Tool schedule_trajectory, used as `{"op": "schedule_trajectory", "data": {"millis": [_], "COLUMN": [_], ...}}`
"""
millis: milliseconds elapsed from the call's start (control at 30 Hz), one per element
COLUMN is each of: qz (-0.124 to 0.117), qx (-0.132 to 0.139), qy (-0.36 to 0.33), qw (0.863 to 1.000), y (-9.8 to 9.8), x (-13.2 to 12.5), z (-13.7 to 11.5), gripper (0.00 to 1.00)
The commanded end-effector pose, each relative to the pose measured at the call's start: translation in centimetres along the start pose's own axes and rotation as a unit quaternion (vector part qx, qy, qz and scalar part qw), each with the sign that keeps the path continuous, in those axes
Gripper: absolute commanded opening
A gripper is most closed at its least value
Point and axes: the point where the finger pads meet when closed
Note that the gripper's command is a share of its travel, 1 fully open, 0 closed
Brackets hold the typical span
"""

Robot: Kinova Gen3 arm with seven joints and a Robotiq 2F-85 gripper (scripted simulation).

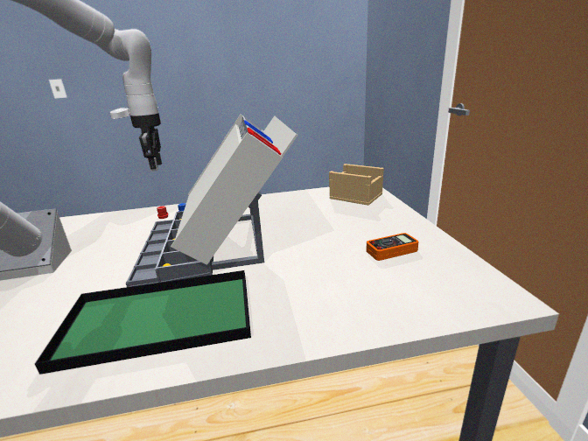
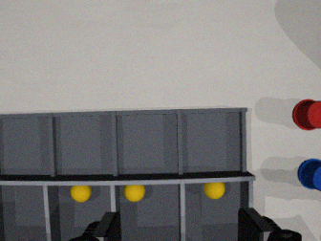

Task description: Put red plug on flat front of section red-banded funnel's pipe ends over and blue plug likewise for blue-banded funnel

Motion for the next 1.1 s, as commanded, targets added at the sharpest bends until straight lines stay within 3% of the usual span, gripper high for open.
{"op": "schedule_trajectory", "data": {"millis": [0,233,267,333,500,800,833,1067], "qz": [-0.014,-0.014,-0.013,-0.013,-0.013,-0.013,-0.008,-0.008], "qx": [0.001,0.001,-0.001,-0.001,-0.001,-0.001,-0.001,-0.001], "qy": [0.002,0.002,0.006,0.006,0.006,0.006,0.007,0.007], "qw": [1.0,1.0,1.0,1.0,1.0,1.0,1.0,1.0], "y": [-2.9,-2.9,-5.4,-5.8,-8.7,-8.7,-9.9,-9.9], "x": [2.8,2.8,7.9,8.6,14.1,14.1,16.3,16.3], "z": [-0.5,-0.5,-3.5,-3.9,-6.9,-6.9,-8.2,-8.2], "gripper": [0.7,0.7,0.7,0.7,0.7,0.7,0.7,0.7]}}
Point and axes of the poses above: the point where the finger pads meet when closed, its own y axis back along the fingers, its own x axis across the jaws, z = x × y, and after that the axes turned 10 degrees about -y, right-handed
